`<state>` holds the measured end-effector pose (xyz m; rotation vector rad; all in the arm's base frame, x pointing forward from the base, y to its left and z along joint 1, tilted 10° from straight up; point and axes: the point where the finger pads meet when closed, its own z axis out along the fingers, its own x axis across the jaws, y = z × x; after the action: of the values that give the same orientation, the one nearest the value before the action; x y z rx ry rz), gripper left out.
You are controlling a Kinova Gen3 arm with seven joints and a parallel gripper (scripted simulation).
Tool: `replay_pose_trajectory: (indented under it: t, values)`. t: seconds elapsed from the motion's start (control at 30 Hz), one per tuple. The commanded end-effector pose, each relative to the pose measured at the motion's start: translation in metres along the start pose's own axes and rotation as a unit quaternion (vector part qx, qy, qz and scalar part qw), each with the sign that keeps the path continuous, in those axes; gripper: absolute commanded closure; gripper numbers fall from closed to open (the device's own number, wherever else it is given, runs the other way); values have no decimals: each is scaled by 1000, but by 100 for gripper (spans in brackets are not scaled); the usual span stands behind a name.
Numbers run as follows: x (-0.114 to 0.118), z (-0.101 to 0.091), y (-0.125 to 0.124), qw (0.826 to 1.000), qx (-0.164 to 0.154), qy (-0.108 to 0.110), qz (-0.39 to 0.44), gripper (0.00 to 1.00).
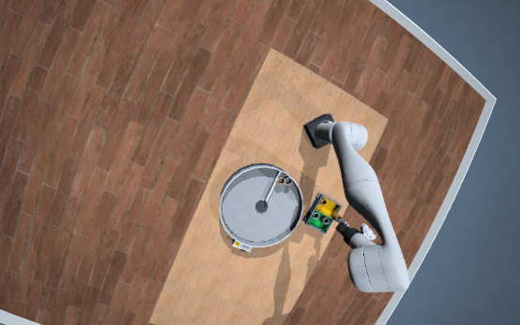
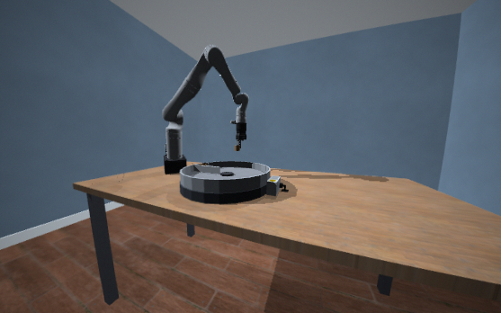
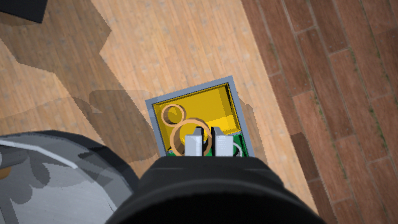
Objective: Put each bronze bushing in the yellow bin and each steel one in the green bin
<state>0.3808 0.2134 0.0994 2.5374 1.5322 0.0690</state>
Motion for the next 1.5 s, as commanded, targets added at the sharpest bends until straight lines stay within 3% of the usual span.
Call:
replay_pose_trajectory:
  t: [0.0,0.3,0.47,0.57,0.8,0.9,1.07,1.47]
  values:
    - [1,-1,0,1000,0,1,0,100]
    - [1,-1,0,1000,0,1,-1,100]
    - [1,28,0,1000,0,1,-1,100]
    - [1,28,0,1000,0,1,-1,100]
    - [1,57,0,1000,0,1,-1,100]
    - [1,57,0,1000,0,1,-1,100]
    - [1,86,0,1000,0,1,-1,100]
    - [1,86,0,1000,0,1,-1,100]
